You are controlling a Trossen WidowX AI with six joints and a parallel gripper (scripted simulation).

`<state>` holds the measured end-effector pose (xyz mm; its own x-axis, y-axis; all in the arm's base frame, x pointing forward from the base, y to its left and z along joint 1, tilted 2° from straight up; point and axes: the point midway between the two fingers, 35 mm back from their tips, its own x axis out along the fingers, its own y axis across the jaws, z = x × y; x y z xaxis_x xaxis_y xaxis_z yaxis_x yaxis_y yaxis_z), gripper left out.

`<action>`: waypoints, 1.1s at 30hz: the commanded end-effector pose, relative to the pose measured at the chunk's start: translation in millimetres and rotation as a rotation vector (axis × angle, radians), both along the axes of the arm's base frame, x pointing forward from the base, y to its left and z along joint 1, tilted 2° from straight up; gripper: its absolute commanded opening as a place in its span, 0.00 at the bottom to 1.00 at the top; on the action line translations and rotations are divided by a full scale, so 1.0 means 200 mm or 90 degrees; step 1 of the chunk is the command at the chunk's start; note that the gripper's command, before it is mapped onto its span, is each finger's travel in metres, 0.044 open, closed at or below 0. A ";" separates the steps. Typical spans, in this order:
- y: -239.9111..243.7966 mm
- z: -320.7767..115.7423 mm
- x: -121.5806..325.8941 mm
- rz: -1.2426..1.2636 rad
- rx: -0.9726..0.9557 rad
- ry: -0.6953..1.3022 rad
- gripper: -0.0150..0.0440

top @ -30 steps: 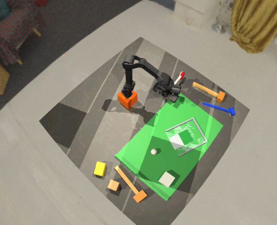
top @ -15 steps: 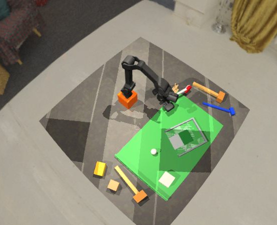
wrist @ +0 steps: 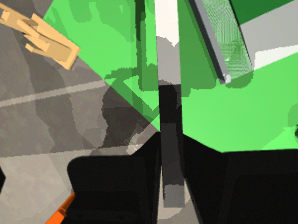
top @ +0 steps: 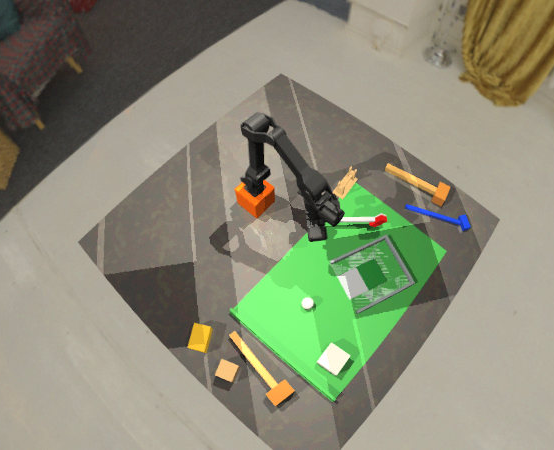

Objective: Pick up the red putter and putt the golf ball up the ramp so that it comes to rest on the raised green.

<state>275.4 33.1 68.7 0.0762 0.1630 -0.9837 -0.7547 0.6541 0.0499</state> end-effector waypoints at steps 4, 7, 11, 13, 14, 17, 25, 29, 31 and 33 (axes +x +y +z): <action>-0.21 0.01 0.01 -0.165 -0.012 0.018 0.25; -0.29 0.02 0.00 -0.228 -0.016 0.026 0.25; -0.39 0.02 -0.02 -0.313 -0.022 0.036 0.25; -0.44 0.02 -0.04 -0.356 -0.025 0.041 0.25; -0.47 0.03 -0.04 -0.377 -0.026 0.044 0.25; -0.54 0.03 -0.07 -0.441 -0.030 0.051 0.25; -0.74 0.04 -0.15 -0.610 -0.039 0.072 0.25; -0.83 0.05 -0.21 -0.695 -0.044 0.082 0.25; -0.87 0.05 -0.24 -0.737 -0.046 0.087 0.25; -0.90 0.05 -0.26 -0.766 -0.047 0.090 0.25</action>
